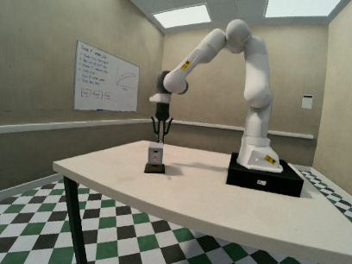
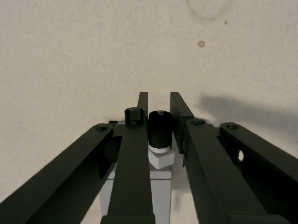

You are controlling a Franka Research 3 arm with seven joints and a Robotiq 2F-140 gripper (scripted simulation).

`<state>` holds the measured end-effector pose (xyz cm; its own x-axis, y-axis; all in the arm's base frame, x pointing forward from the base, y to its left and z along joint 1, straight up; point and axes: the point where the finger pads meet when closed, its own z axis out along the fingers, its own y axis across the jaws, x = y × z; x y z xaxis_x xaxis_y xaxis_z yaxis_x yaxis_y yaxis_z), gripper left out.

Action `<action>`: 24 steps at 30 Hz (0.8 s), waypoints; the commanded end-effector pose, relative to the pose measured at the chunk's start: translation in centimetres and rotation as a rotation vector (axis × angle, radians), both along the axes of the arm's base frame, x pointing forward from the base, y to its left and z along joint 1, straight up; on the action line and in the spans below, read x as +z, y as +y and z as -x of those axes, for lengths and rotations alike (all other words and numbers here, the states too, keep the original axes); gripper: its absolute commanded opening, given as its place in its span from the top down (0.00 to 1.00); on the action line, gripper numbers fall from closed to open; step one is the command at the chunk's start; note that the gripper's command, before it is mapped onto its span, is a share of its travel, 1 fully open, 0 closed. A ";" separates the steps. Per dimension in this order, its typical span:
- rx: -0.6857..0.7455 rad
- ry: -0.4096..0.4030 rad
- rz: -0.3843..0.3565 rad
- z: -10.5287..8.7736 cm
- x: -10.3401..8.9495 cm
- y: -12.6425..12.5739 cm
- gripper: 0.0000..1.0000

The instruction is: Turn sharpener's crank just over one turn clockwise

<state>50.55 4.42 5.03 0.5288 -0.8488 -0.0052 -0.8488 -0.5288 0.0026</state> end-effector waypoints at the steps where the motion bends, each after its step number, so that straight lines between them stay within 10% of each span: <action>1: -0.003 0.001 0.000 0.1 -0.2 0.0 0.90; 24: -0.003 0.001 0.000 -0.1 -0.1 0.1 0.90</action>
